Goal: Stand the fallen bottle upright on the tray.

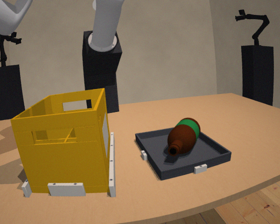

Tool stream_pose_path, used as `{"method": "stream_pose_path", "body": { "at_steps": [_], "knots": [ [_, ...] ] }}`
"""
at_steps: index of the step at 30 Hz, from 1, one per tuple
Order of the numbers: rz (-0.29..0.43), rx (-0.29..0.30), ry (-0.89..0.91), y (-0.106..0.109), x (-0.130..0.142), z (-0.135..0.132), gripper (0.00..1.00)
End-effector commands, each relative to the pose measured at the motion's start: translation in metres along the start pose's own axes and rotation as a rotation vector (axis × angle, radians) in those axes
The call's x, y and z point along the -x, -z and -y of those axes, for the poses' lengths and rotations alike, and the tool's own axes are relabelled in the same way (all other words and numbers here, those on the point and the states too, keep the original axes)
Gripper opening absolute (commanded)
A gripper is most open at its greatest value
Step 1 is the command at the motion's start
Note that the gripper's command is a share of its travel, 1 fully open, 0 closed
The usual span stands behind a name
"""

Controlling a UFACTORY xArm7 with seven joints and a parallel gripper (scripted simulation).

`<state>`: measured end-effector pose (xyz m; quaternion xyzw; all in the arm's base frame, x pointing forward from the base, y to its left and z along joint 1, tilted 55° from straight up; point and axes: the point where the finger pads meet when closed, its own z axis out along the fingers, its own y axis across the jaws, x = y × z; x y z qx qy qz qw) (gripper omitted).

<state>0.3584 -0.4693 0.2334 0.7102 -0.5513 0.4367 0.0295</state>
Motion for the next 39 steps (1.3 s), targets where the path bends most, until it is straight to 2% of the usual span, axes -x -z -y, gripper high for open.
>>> {"method": "stream_pose_path", "body": {
  "at_steps": [1,6,8,28,30,39],
  "knots": [
    [-0.004,0.001,-0.001,0.0,-0.001,-0.001,1.0],
    [-0.004,0.001,-0.001,0.0,-0.001,-0.001,1.0],
    [-0.003,-0.074,0.108,0.004,0.006,0.051,1.0],
    [-0.003,-0.074,0.108,0.004,0.006,0.051,1.0],
    [-0.007,-0.153,0.216,0.012,0.016,0.103,1.0],
    [-0.007,-0.153,0.216,0.012,0.016,0.103,1.0]
  ]
}}
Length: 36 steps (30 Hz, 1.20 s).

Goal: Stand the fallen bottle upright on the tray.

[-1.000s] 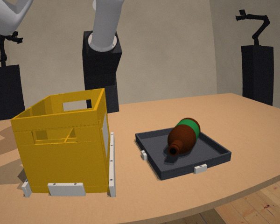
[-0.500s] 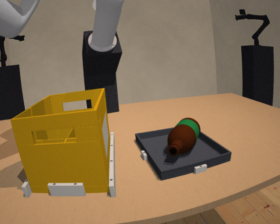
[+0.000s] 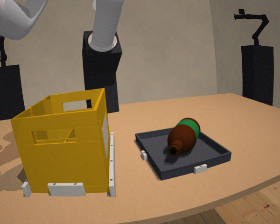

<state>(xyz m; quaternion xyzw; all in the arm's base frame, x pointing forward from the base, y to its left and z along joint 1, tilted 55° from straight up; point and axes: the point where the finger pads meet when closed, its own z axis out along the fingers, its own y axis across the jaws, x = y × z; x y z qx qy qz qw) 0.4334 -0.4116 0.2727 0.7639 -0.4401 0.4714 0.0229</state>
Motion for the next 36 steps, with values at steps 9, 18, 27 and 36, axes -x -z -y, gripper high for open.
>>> {"method": "stream_pose_path", "body": {
  "at_steps": [9,18,27,36],
  "knots": [
    [-0.017,-0.083,0.114,0.006,-0.002,0.056,1.0],
    [-0.017,-0.083,0.114,0.006,-0.002,0.056,1.0],
    [-0.036,-0.164,0.22,0.016,-0.001,0.11,1.0],
    [-0.036,-0.164,0.22,0.016,-0.001,0.11,1.0]
  ]
}}
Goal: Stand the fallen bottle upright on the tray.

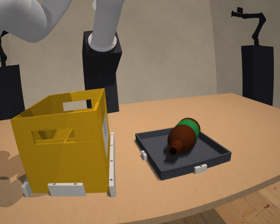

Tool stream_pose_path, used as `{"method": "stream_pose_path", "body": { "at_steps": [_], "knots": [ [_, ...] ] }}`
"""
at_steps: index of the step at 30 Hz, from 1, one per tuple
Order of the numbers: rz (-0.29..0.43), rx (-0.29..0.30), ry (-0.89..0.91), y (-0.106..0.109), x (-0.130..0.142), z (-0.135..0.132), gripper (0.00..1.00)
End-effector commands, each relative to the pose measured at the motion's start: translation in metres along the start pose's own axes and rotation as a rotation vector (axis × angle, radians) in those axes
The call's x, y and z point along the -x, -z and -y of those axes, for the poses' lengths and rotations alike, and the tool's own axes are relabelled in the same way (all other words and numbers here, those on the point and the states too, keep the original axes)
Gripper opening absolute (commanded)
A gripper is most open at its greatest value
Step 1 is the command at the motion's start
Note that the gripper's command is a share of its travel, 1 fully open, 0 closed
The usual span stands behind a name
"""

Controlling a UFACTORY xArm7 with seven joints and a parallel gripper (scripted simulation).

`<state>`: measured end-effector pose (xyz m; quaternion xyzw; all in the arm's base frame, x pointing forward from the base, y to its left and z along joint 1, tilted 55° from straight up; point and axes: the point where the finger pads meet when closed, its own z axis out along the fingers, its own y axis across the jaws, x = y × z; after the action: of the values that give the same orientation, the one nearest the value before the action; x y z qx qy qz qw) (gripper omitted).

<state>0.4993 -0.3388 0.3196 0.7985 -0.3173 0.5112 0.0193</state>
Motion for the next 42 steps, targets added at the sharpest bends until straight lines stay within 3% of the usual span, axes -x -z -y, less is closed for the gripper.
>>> {"method": "stream_pose_path", "body": {
  "at_steps": [1,11,13,33,35,42],
  "knots": [
    [-0.006,-0.005,0.007,0.003,-0.003,0.002,1.0],
    [-0.006,-0.005,0.007,0.003,-0.003,0.002,1.0],
    [-0.033,-0.086,0.111,0.01,-0.012,0.057,1.0],
    [-0.033,-0.086,0.111,0.01,-0.012,0.057,1.0],
    [-0.067,-0.166,0.214,0.022,-0.019,0.112,1.0],
    [-0.067,-0.166,0.214,0.022,-0.019,0.112,1.0]
  ]
}}
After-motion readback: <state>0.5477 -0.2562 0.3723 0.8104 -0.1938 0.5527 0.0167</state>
